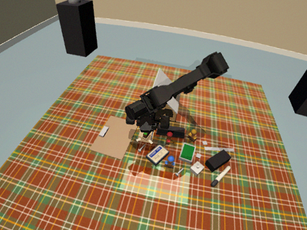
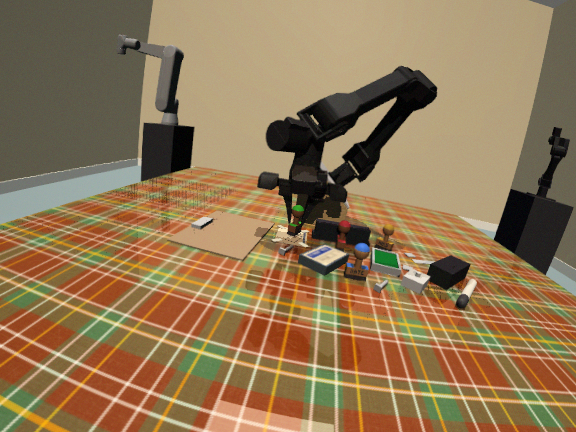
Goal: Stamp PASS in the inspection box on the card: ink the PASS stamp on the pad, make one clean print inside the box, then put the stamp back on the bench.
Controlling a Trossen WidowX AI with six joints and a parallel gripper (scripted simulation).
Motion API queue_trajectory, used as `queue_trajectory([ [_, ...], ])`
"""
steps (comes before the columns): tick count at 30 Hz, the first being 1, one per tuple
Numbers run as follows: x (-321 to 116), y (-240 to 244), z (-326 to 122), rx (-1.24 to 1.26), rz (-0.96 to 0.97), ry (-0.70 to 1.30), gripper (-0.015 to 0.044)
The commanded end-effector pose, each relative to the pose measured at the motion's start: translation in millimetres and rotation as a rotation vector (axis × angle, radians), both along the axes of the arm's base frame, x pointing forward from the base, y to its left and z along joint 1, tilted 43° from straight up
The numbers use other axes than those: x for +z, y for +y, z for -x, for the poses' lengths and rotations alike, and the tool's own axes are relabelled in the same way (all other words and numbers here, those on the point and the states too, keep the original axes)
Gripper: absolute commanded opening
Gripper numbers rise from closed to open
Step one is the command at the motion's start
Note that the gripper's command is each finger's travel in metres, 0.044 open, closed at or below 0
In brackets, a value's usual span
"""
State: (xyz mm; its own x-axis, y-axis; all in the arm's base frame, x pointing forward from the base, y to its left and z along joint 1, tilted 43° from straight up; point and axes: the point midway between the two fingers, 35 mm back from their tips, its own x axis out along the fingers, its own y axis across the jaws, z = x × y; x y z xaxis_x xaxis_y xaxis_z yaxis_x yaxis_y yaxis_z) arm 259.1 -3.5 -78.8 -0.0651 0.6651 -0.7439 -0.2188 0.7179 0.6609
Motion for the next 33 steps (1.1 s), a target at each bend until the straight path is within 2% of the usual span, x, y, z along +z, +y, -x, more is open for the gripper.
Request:
queue_trajectory([
  [1, -1.9, 2.8, 2.2, -0.004, -0.005, 0.005, 0.0],
  [33, -9.0, 10.0, 3.8, -0.005, -0.005, 0.006, 0.0],
])
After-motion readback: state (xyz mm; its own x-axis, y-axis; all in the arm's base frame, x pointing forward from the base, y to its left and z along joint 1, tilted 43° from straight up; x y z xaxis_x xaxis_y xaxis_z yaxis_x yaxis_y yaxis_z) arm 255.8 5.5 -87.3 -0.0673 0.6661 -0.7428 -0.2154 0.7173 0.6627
